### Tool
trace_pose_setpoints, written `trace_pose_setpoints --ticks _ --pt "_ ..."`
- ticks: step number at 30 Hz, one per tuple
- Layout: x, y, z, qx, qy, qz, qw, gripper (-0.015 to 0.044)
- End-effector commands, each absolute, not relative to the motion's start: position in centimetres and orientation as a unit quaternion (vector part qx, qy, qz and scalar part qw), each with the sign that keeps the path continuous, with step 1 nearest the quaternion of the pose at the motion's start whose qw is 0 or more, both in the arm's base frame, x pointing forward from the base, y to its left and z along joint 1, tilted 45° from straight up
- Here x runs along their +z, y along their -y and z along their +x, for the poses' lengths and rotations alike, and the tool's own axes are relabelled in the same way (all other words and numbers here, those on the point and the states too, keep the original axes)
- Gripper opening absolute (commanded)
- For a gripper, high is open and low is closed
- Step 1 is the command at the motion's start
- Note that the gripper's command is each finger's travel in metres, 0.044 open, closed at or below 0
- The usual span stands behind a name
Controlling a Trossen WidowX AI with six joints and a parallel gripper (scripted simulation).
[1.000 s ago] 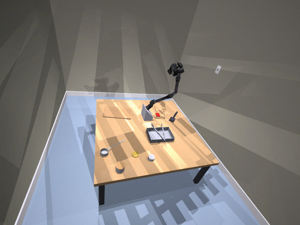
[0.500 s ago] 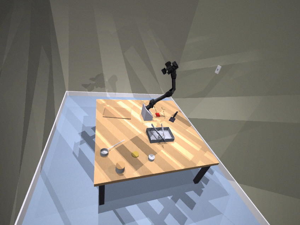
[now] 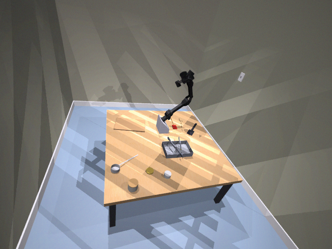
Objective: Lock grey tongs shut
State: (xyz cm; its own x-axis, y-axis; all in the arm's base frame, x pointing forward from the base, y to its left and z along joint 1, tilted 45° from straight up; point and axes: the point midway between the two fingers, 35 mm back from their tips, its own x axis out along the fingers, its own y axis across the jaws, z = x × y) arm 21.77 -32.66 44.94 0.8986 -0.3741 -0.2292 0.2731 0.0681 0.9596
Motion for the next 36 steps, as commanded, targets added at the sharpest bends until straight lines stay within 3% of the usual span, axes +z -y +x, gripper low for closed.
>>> trace_pose_setpoints --ticks 1,11,20,28,36 --pt "41.0 31.6 26.8 -0.197 -0.042 0.641 0.741 0.0440" --pt "32.2 23.6 37.3 -0.097 -0.237 0.594 0.762 0.0440" --pt "23.8 12.9 43.6 0.021 -0.412 0.500 0.761 0.0440" --pt "16.4 2.0 45.1 0.145 -0.544 0.382 0.733 0.0440" --pt "9.5 -9.1 42.7 0.285 -0.647 0.248 0.663 0.0440"
